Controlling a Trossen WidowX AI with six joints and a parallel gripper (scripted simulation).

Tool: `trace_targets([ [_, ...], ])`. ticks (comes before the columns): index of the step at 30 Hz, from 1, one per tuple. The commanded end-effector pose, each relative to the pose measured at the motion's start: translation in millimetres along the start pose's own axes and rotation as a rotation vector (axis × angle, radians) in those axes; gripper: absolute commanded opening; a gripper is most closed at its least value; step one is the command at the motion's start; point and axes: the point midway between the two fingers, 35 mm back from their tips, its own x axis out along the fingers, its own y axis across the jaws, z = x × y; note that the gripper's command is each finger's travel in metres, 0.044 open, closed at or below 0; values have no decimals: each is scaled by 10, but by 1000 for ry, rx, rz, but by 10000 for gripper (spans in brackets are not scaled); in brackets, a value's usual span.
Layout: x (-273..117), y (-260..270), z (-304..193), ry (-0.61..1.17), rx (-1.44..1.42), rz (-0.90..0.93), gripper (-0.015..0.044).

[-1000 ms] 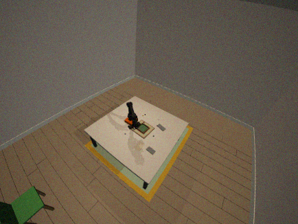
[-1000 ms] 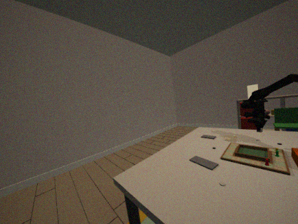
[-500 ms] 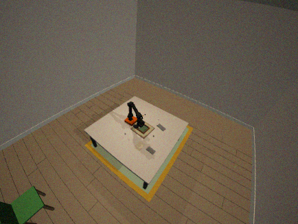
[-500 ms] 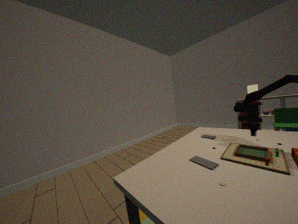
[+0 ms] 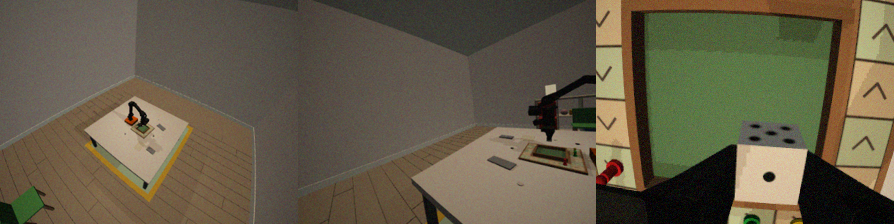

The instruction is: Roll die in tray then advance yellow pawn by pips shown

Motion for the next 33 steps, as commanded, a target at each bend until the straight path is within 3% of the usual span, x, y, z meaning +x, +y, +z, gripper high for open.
trace_targets([
  [1, 46, 180, -28, 6, -33, 5, 0],
  [6, 66, 254, -32, -15, -49, 7, 0],
  [29, 142, 241, 72, -790, -45, 25, 0],
  [33, 127, 240, 59, -840, -44, 25, 0],
])
